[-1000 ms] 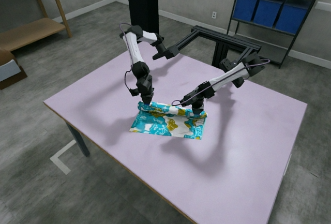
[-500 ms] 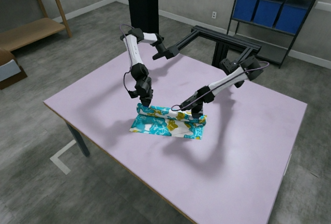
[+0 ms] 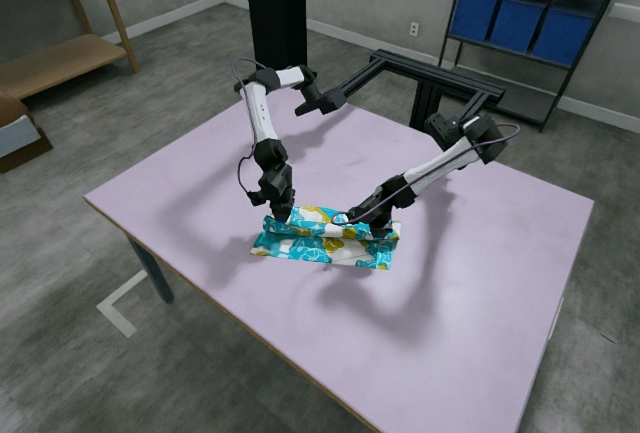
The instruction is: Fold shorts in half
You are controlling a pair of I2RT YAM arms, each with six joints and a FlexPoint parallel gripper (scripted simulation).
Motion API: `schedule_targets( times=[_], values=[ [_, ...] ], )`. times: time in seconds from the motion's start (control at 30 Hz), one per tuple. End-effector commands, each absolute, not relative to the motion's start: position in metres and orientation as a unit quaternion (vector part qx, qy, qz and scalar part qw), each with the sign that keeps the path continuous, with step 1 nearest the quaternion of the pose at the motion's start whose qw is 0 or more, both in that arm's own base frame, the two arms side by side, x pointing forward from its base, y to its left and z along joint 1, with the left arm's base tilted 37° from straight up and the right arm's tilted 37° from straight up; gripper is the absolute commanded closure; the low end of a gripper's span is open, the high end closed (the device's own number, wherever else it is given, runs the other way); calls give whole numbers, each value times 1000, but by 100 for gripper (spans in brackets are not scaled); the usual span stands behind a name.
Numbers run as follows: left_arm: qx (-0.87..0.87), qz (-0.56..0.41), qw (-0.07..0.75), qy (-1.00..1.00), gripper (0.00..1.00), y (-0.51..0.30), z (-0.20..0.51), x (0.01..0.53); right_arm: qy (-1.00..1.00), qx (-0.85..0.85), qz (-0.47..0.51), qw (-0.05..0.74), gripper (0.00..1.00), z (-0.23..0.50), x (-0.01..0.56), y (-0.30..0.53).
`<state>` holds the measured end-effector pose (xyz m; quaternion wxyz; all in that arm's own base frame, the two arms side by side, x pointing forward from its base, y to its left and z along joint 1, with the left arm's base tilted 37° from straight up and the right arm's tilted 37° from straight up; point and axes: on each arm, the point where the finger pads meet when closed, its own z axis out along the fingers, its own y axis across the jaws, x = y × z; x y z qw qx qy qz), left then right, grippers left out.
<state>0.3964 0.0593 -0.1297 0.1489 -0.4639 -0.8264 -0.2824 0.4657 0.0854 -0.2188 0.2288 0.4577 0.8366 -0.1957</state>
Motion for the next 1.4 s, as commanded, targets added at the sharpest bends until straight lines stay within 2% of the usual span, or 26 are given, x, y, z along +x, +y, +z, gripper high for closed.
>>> schedule_targets(
  times=[0.0,0.07,0.1,0.37,0.4,0.47,0.57,0.6,0.67,0.7,0.73,0.9,0.93,0.97,1.0,1.1,1.13,1.23,1.27,1.37],
  values=[
    [-462,-300,135,-824,100,57,-112,410,840,446,-177,253,100,-230,493,83],
    [-465,-299,139,-822,100,57,-113,407,834,457,-177,255,100,-211,493,87],
    [-460,-295,148,-824,100,72,-131,409,835,455,-174,257,100,-211,494,90],
    [-457,-292,157,-825,100,86,-135,417,835,455,-175,257,100,-213,493,90],
    [-455,-293,156,-826,100,89,-136,420,842,441,-211,227,100,-235,480,74],
    [-452,-294,156,-828,100,93,-138,423,844,438,-216,223,100,-242,485,72],
    [-449,-303,134,-830,100,85,-118,434,839,446,-196,241,100,-215,517,78],
    [-448,-304,132,-830,100,81,-119,434,846,435,-112,287,100,-235,548,92],
    [-447,-304,135,-830,100,85,-118,433,849,428,-100,294,100,-242,552,89],
    [-449,-299,144,-830,100,87,-123,424,847,434,-117,283,100,-245,542,83],
    [-438,-307,126,-836,100,90,-118,438,847,438,-141,267,100,-226,527,96],
    [-441,-302,134,-834,100,90,-120,432,845,439,-140,272,100,-224,528,97],
    [-444,-295,154,-832,100,94,-137,425,849,428,-182,250,100,-228,523,76],
    [-442,-295,155,-833,100,97,-137,426,845,432,-175,260,100,-214,535,77],
    [-440,-295,155,-834,100,98,-138,427,852,413,-91,308,100,-250,553,88],
    [-433,-297,155,-837,100,104,-134,431,862,395,-78,309,100,-263,551,79],
    [-442,-302,135,-834,100,89,-127,436,857,415,-126,279,100,-233,537,95],
    [-442,-305,129,-833,100,87,-124,439,853,418,-111,294,100,-219,548,105],
    [-442,-305,128,-834,85,87,-123,441,847,427,-110,296,85,-218,552,96],
    [-442,-305,128,-834,85,87,-123,441,852,421,-121,285,85,-220,544,95]
  ],
)
